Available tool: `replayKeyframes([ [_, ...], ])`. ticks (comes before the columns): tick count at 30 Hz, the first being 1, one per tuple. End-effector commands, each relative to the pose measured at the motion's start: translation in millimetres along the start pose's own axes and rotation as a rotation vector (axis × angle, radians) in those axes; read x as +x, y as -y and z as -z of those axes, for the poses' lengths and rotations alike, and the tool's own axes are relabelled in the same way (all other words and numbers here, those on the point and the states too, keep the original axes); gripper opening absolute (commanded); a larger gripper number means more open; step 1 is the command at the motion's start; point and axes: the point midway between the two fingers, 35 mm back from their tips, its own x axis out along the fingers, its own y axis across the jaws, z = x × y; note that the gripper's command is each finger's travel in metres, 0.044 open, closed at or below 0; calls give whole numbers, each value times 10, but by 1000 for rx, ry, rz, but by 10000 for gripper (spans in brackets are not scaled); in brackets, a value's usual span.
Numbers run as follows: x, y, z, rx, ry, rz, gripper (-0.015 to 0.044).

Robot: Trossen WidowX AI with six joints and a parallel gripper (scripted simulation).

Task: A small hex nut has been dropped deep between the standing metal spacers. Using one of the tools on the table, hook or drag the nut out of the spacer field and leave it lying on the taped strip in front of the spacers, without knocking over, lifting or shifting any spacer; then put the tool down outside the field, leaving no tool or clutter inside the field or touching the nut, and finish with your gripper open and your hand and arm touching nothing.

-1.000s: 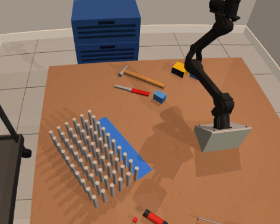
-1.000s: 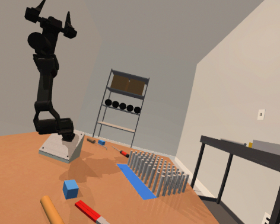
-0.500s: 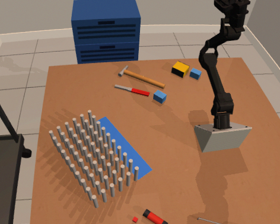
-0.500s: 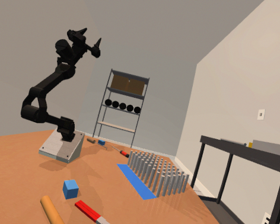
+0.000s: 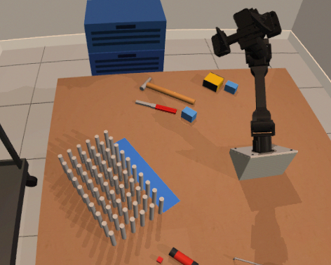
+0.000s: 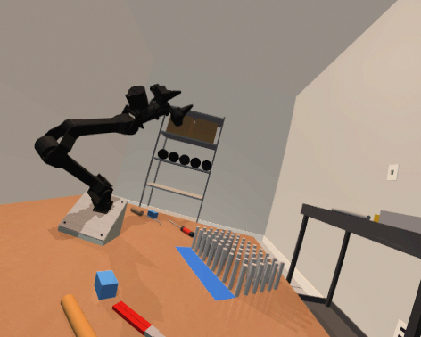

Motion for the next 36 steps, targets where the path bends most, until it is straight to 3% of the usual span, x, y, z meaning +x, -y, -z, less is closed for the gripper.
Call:
replayKeyframes([
  [1,89,569,365,-110,-83,147,440],
  [6,36,1353,784,-225,-199,332,440],
  [12,-278,2280,1224,-331,-360,547,440],
  [23,-1428,3608,1885,-436,-714,887,440],
  [27,-1877,3867,2054,-437,-829,974,440],
  [36,-1899,3878,2061,-436,-835,978,440],
])
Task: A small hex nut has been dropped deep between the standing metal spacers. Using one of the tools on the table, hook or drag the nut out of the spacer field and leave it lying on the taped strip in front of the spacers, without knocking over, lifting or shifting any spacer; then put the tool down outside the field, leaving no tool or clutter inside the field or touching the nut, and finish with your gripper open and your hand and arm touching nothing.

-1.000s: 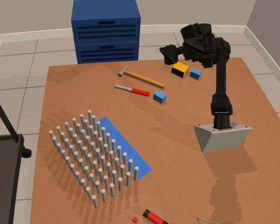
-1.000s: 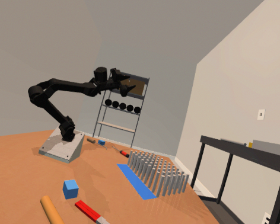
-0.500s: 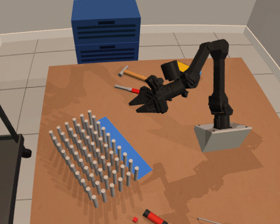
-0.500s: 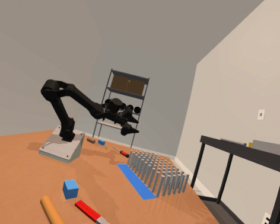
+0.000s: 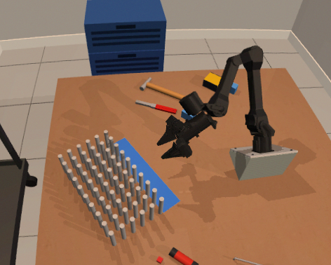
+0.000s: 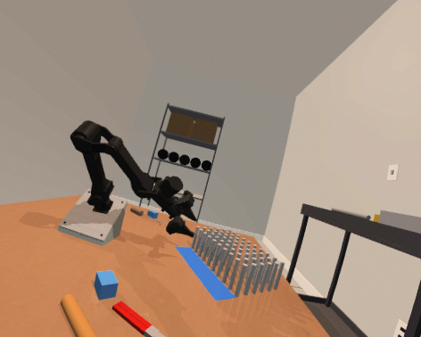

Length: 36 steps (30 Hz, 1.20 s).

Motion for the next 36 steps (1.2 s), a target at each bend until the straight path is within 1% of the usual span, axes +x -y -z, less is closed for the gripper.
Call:
replayKeyframes([
  [1,8,19,33,-6,-9,6,440],
  [27,17,-9,36,-1,-13,0,440],
  [29,79,-238,63,39,-51,-49,440],
  [32,174,-763,172,125,-152,-139,440],
  [36,202,-1440,412,222,-306,-208,440],
])
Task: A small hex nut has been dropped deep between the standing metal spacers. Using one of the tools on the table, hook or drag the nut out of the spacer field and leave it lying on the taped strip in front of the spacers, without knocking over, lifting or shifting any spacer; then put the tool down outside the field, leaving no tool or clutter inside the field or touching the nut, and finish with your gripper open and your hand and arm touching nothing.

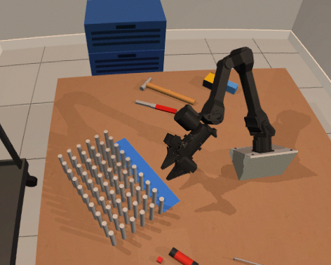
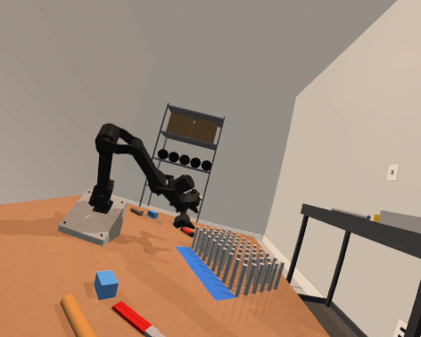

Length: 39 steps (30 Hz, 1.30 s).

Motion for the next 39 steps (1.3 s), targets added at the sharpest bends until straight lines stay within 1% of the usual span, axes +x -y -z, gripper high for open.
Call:
replayKeyframes([
  [1,156,-637,348,94,-153,-60,440],
  [7,232,-1280,889,188,-329,-50,440],
  [13,205,-1780,1546,259,-470,36,440],
  [19,107,-2096,2280,311,-550,181,440],
  [24,3,-2193,2881,344,-554,324,440],
  [26,-8,-2195,2942,347,-551,339,440],
  [39,2,-2251,2981,347,-551,338,440],
])
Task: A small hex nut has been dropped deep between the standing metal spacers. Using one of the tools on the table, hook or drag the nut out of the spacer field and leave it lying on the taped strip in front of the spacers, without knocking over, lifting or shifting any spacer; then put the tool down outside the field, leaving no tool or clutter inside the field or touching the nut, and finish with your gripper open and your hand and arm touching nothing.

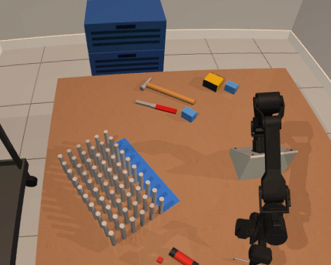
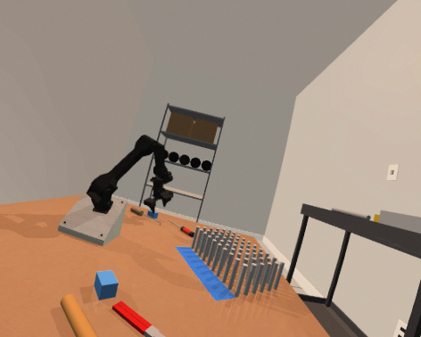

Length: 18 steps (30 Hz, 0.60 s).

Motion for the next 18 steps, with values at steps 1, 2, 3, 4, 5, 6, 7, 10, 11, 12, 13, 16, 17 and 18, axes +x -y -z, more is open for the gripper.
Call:
replayKeyframes([
  [1,0,-13,23,2,3,1,440],
  [2,0,-13,23,2,3,1,440],
  [3,0,-13,23,2,3,1,440],
  [4,0,-13,23,2,3,1,440],
  [5,0,-13,23,2,3,1,440],
  [6,4,-22,38,2,3,1,440],
  [7,8,-31,53,2,3,1,440],
  [10,8,-31,53,2,3,1,361],
  [11,8,-31,53,2,3,1,335],
  [12,8,-31,53,2,3,1,309],
  [13,8,-31,53,2,3,1,282],
  [16,8,-31,53,2,3,1,280],
  [17,8,-31,53,2,3,1,280],
  [18,8,-31,53,2,3,1,280],
])
